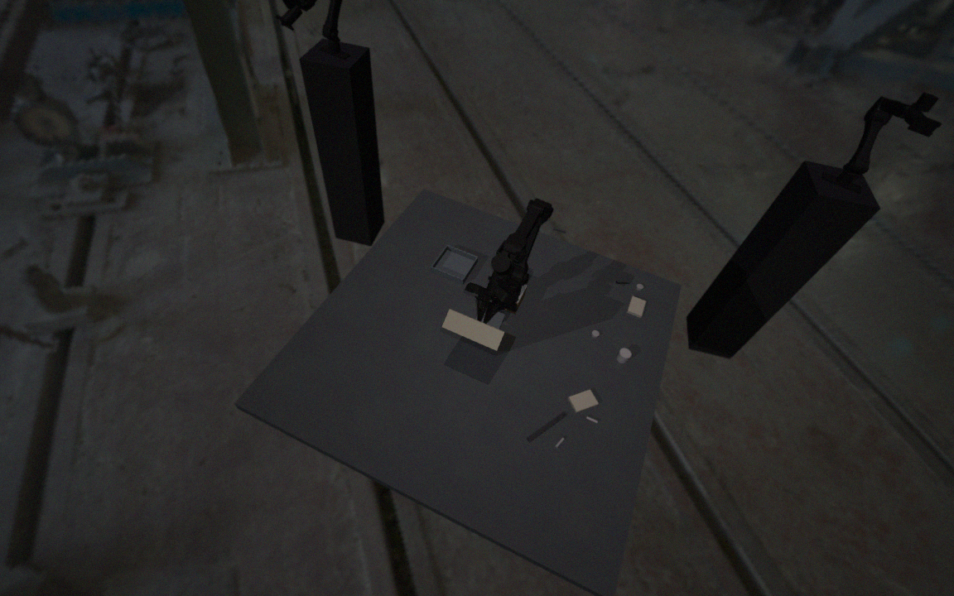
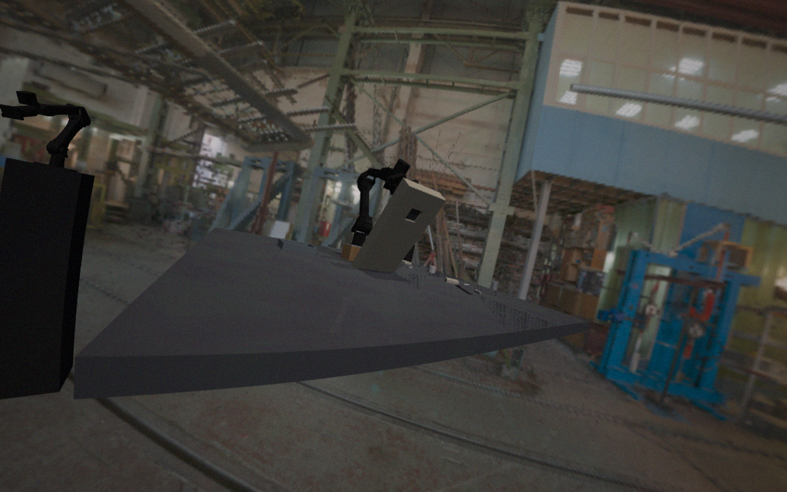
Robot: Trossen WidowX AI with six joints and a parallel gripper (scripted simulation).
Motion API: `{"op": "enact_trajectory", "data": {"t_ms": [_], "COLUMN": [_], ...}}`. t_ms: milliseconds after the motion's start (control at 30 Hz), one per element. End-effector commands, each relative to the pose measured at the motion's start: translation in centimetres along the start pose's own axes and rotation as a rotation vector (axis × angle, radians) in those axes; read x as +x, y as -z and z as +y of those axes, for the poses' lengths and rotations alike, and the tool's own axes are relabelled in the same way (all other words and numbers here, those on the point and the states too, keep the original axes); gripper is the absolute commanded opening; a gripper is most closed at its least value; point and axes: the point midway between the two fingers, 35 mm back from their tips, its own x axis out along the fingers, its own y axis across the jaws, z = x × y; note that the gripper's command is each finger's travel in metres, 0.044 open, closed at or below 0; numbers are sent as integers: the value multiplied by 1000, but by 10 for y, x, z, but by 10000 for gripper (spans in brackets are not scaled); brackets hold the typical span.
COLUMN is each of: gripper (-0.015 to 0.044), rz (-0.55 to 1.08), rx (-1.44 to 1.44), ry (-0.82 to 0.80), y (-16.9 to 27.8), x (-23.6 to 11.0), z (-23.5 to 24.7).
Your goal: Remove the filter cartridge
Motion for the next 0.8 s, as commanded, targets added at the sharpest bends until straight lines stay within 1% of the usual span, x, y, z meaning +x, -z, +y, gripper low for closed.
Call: {"op": "enact_trajectory", "data": {"t_ms": [0,767], "gripper": [103,103], "rz": [4,4], "rx": [0,0], "ry": [0,1], "y": [1,1], "x": [1,12], "z": [0,0]}}
